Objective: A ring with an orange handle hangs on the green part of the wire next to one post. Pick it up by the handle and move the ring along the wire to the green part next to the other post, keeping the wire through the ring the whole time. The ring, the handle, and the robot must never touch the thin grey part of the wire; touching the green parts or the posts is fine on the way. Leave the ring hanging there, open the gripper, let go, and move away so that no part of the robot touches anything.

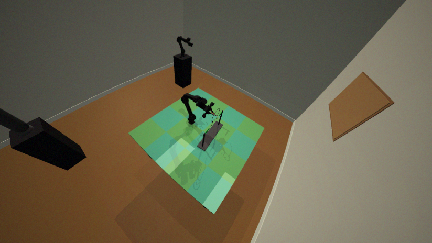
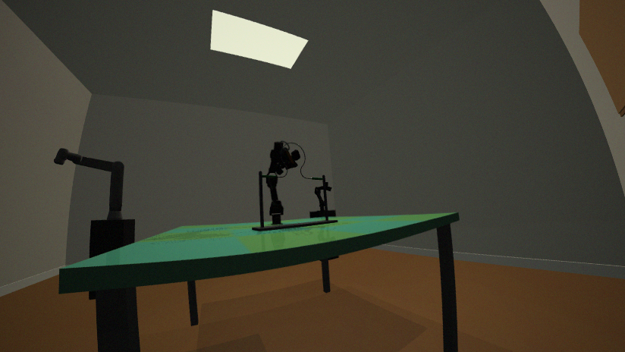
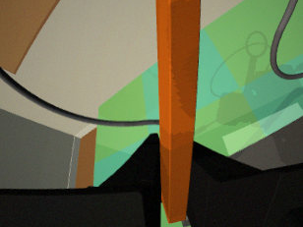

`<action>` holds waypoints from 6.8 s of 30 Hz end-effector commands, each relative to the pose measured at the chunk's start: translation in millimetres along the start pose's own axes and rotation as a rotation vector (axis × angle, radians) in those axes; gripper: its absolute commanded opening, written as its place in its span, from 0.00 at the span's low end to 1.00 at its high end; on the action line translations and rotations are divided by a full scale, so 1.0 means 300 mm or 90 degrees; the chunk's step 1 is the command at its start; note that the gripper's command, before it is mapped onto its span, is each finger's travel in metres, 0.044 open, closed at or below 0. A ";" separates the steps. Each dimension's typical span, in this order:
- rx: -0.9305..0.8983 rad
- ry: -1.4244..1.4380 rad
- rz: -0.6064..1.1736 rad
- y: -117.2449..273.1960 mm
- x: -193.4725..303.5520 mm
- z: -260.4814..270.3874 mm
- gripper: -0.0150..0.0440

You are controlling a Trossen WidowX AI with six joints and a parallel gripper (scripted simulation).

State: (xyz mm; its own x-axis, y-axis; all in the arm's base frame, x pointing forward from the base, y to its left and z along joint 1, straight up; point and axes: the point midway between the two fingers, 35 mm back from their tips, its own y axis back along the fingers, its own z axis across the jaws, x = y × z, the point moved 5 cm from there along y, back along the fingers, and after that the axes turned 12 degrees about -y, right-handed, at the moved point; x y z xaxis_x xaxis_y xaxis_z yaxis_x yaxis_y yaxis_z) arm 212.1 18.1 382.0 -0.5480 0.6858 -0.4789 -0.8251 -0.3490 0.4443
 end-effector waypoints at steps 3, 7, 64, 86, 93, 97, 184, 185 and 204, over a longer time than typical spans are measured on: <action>0.022 0.046 -0.015 0.004 -0.003 0.001 0.00; 0.037 0.074 -0.023 0.003 -0.002 -0.001 0.00; 0.249 0.473 -0.130 -0.001 -0.011 -0.042 0.00; 0.331 0.628 -0.171 0.002 -0.021 -0.055 0.00; 0.356 0.678 -0.183 0.003 -0.025 -0.059 0.00; 0.371 0.706 -0.190 0.004 -0.027 -0.061 0.00; 0.696 1.327 -0.335 0.036 -0.083 -0.062 0.00; 0.700 1.334 -0.337 0.036 -0.083 -0.062 0.00; 0.773 1.469 -0.366 0.043 -0.092 -0.052 0.00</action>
State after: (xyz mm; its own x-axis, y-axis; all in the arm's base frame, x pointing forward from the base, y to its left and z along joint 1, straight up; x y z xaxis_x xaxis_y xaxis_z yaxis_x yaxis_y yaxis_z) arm 213.6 -15.8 391.1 -0.3401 -0.9391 0.0489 -0.9099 0.3154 -0.2695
